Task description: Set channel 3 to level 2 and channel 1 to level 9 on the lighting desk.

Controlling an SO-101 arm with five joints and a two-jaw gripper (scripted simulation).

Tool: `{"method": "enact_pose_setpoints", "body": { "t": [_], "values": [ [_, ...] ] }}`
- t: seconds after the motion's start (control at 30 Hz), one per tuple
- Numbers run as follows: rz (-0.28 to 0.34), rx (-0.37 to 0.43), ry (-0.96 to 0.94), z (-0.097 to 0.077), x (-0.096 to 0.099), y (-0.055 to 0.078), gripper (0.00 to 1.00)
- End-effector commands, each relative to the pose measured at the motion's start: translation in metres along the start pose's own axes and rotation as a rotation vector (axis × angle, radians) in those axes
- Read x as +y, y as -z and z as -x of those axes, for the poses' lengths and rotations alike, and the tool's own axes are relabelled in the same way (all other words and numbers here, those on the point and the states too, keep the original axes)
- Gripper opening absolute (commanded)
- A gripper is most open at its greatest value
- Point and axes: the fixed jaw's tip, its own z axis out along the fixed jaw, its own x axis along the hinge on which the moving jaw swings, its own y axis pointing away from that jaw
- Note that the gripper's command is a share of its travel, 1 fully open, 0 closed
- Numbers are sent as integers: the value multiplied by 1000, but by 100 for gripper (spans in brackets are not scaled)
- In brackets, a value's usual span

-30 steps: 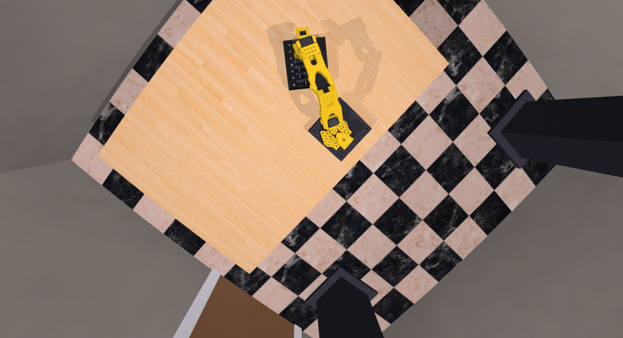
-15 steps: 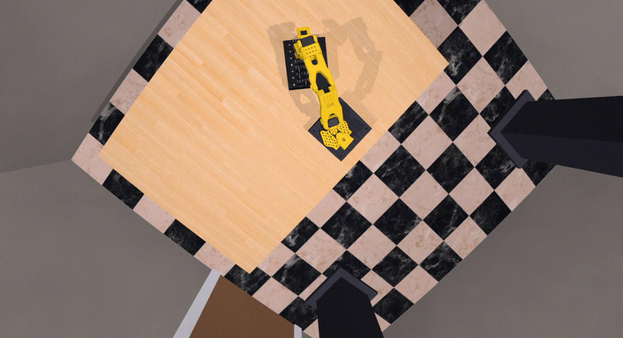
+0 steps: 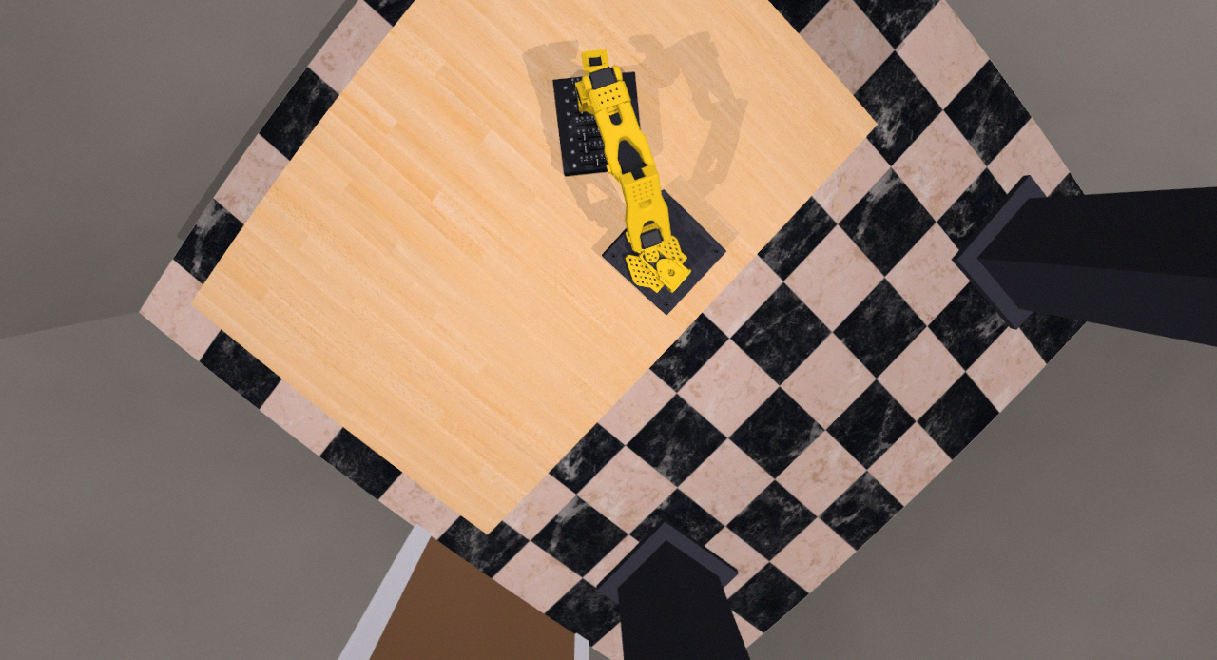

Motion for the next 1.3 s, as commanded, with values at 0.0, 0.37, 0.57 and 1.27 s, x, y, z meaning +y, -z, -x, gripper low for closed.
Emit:
{"method": "enact_pose_setpoints", "body": {
  "t": [0.0, 0.37, 0.57, 1.27],
  "values": [
    [-2, 14, 1, -1, -2, -2, 0],
    [-2, 14, 1, -1, -2, -2, 0],
    [-2, 14, 1, -1, -2, 0, 0],
    [-2, 14, 1, -1, -2, 14, 0]
  ]
}}
